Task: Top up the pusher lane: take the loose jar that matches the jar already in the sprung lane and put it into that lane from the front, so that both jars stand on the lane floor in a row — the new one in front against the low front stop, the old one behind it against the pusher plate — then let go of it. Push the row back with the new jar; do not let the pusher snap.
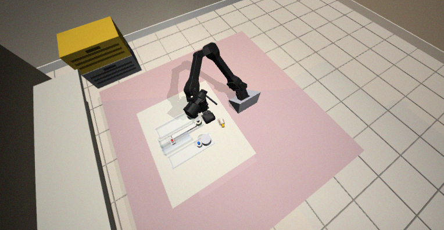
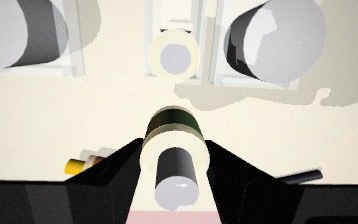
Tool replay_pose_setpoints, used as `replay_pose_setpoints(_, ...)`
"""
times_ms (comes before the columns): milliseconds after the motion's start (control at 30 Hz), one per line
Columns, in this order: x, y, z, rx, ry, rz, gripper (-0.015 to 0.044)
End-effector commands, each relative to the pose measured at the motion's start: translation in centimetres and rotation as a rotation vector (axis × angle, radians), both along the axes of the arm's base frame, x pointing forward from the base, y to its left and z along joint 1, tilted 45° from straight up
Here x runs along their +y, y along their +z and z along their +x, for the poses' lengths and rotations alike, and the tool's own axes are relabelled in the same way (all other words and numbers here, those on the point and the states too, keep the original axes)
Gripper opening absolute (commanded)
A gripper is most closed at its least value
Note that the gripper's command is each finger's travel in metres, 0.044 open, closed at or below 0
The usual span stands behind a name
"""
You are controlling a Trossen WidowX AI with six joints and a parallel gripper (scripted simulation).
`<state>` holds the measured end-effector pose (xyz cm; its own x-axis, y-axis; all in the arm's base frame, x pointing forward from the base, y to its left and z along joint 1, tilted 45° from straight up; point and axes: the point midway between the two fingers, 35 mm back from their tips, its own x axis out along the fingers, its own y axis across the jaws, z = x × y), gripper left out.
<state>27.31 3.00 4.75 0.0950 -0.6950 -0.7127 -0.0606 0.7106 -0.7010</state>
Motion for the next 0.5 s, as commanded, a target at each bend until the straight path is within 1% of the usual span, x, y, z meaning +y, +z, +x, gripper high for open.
replay_pose_setpoints(0,-0.3,-0.6,0.9,0.001,0.006,-0.008,0.0)
replay_pose_setpoints(467,-2.0,-2.2,1.1,0.001,0.006,-0.009,0.0)
